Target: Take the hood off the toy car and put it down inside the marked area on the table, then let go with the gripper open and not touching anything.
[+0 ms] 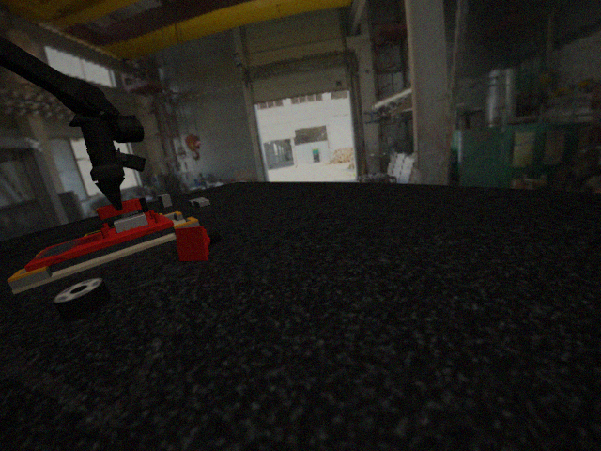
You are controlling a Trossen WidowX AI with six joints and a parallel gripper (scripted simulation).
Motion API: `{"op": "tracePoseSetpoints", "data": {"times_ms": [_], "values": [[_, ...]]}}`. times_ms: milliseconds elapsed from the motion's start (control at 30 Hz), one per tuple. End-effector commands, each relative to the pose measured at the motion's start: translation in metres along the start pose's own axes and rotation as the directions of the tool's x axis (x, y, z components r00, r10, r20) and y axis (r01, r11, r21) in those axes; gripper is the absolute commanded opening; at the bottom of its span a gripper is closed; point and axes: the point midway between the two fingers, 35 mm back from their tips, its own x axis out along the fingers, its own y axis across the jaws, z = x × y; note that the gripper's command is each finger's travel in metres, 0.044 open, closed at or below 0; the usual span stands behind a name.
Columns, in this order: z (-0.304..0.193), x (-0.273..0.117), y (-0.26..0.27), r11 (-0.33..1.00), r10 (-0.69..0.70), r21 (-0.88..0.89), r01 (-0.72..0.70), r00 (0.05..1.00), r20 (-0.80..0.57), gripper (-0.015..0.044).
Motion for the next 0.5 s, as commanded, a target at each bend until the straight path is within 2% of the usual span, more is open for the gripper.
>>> {"op": "tracePoseSetpoints", "data": {"times_ms": [0, 467], "values": [[-0.0008, 0.0041, -0.001, 1.0, -0.005, 0.003, 0.005, 1.0, 0.0, 0.0], [-0.0019, 0.0133, -0.0015, 1.0, -0.005, 0.003, 0.005, 1.0, 0.0, 0.0]]}}
